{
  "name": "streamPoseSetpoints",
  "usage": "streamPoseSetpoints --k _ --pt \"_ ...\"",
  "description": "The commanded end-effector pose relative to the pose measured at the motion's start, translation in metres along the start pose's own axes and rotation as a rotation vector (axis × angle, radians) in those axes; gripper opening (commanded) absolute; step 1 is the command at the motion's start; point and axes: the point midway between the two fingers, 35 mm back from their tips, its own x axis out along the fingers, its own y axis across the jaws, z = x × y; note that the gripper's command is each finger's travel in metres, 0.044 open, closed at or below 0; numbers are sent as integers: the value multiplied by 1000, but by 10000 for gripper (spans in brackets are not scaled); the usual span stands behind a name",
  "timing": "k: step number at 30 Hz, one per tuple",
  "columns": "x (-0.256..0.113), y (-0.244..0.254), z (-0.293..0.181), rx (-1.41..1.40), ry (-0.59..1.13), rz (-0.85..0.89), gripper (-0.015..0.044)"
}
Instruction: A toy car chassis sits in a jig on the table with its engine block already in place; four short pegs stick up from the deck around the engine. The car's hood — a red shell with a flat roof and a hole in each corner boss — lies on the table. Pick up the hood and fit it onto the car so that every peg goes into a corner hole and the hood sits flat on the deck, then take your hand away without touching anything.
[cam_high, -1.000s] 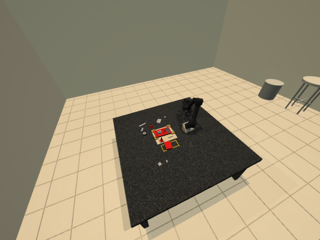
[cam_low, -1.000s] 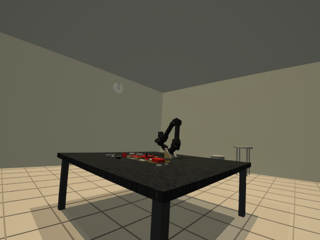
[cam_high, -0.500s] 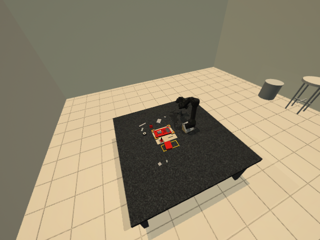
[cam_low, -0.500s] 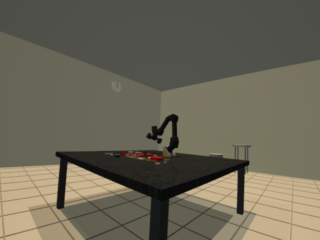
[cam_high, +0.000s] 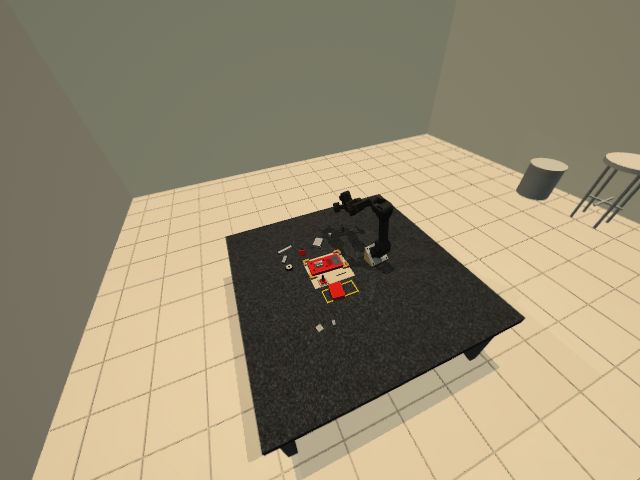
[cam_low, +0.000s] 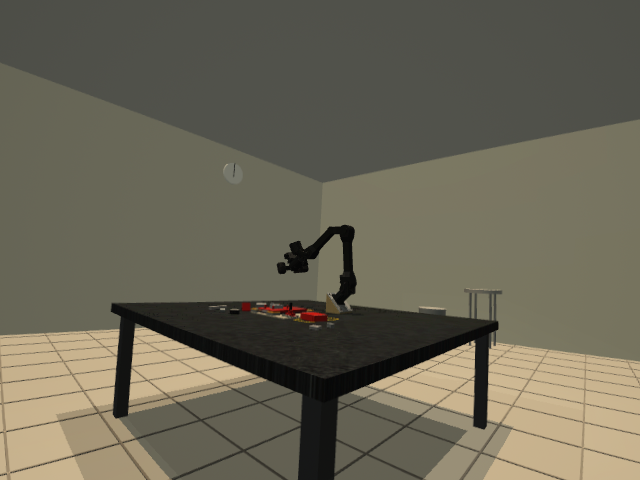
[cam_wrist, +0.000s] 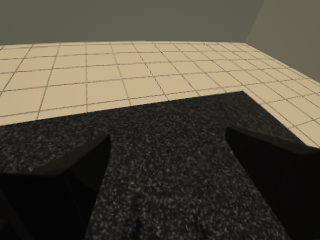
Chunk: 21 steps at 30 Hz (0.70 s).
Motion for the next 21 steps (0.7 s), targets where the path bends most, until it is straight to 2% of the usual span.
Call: streamPoseSetpoints --k 1,11,21 --pt "-18 36 3 -193 12 98 440" --pt "-84 122 -13 -725 23 358 440" --pt "-166 186 -55 -1243 2 621 440"
